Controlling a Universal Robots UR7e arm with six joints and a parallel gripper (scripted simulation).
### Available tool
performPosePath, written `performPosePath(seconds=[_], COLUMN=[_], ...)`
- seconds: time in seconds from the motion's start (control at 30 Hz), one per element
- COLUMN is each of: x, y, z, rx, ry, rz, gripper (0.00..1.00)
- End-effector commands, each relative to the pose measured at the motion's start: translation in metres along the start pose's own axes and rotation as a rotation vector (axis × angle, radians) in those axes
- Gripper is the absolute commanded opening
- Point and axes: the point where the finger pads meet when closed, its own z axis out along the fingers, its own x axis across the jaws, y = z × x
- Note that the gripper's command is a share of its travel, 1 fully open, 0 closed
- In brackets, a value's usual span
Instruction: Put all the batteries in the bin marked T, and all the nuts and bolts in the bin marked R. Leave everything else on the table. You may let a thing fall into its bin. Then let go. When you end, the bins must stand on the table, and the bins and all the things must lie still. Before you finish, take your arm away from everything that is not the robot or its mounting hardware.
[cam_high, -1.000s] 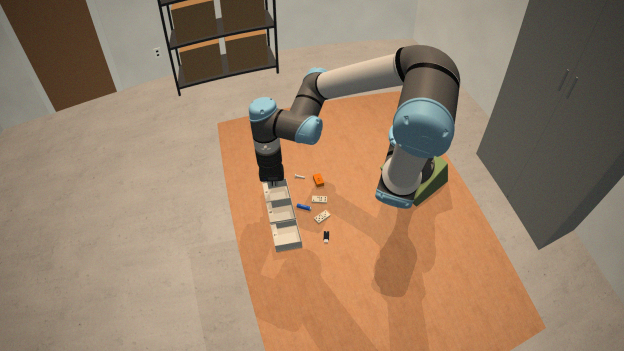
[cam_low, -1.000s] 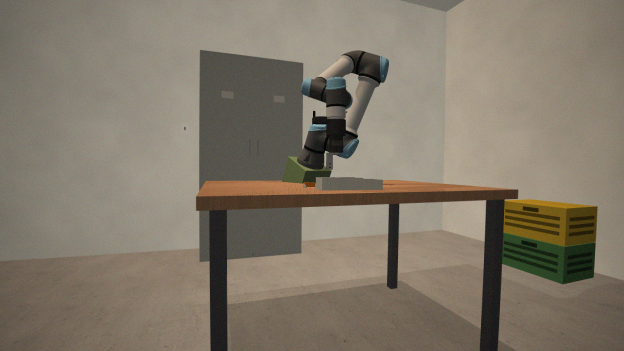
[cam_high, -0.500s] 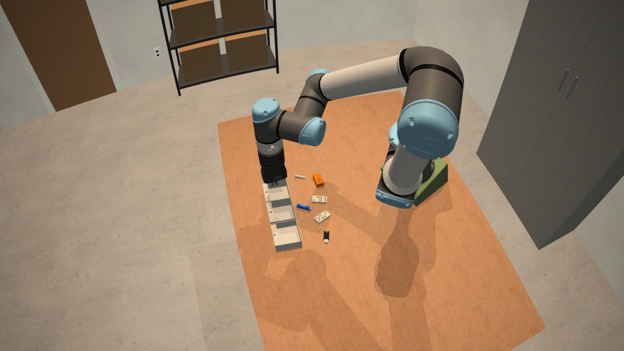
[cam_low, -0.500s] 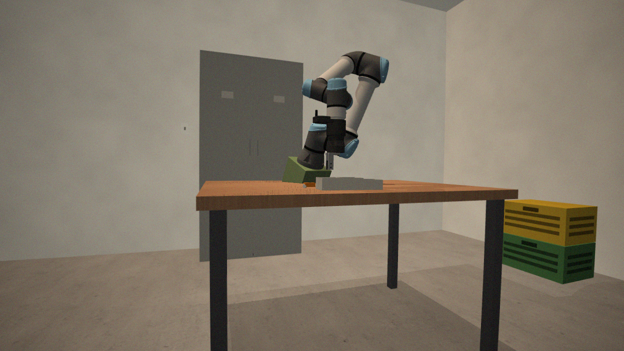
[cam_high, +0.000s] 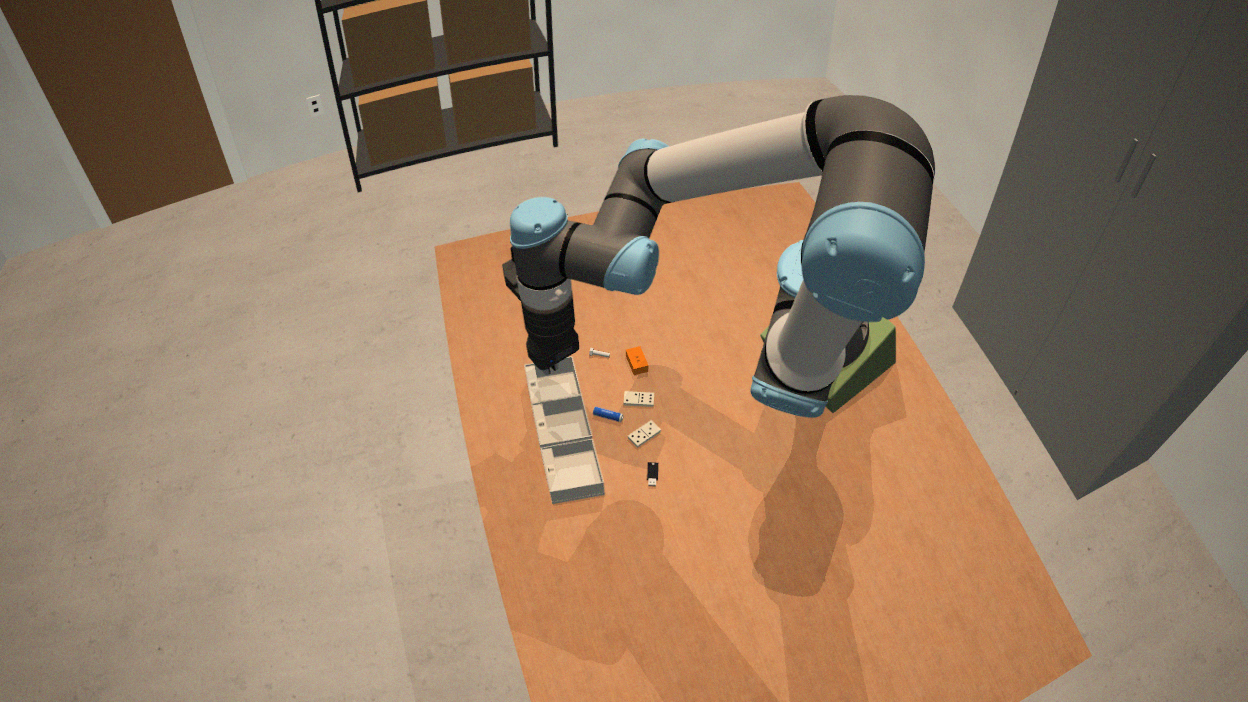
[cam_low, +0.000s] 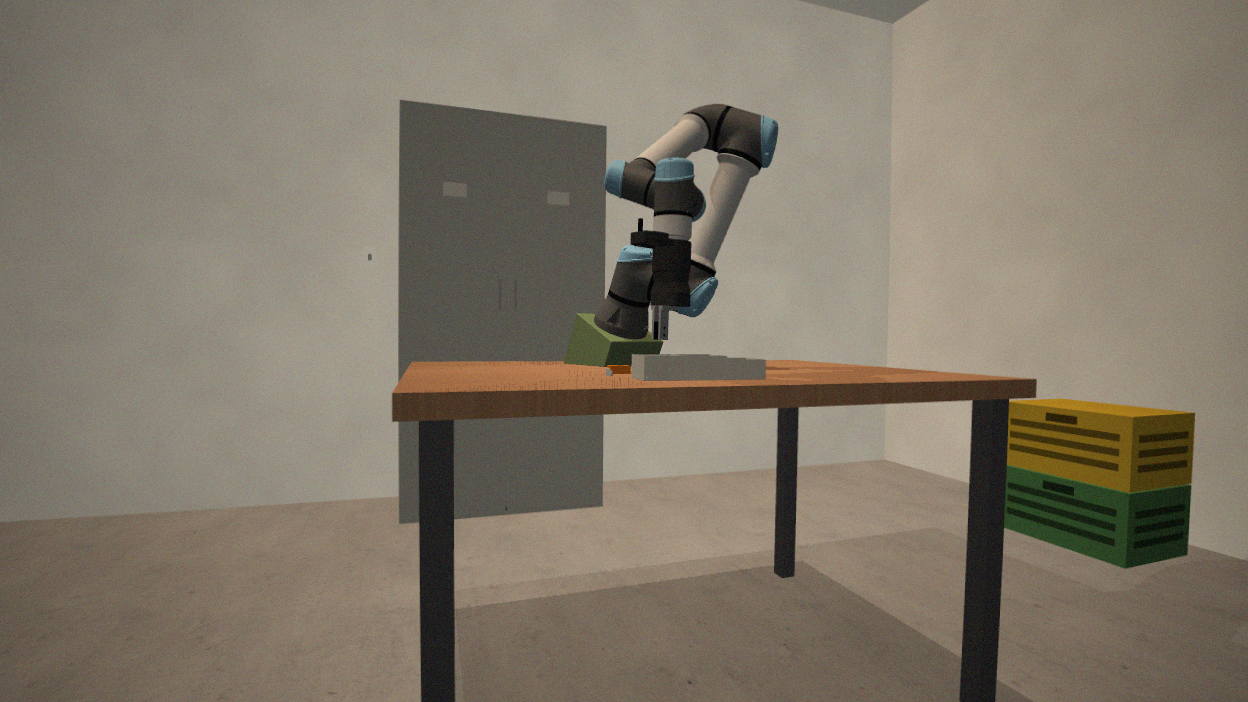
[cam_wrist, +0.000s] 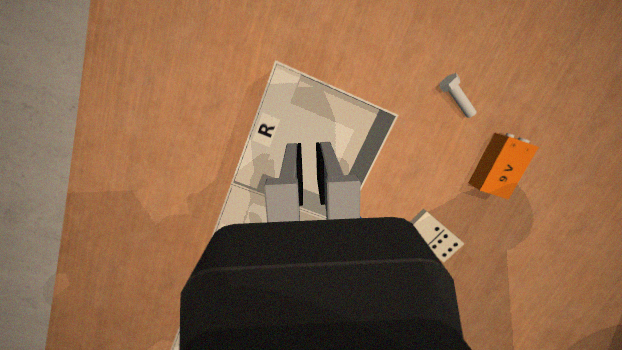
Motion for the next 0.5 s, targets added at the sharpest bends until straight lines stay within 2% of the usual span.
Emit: performPosePath(seconds=[0.0,0.47], x=[0.0011,0.0011], y=[-0.0007,-0.0007], z=[0.0001,0.0000], rx=[0.002,0.011], ry=[-0.004,-0.002], rz=[-0.157,-0.410], gripper=[0.31,0.31])
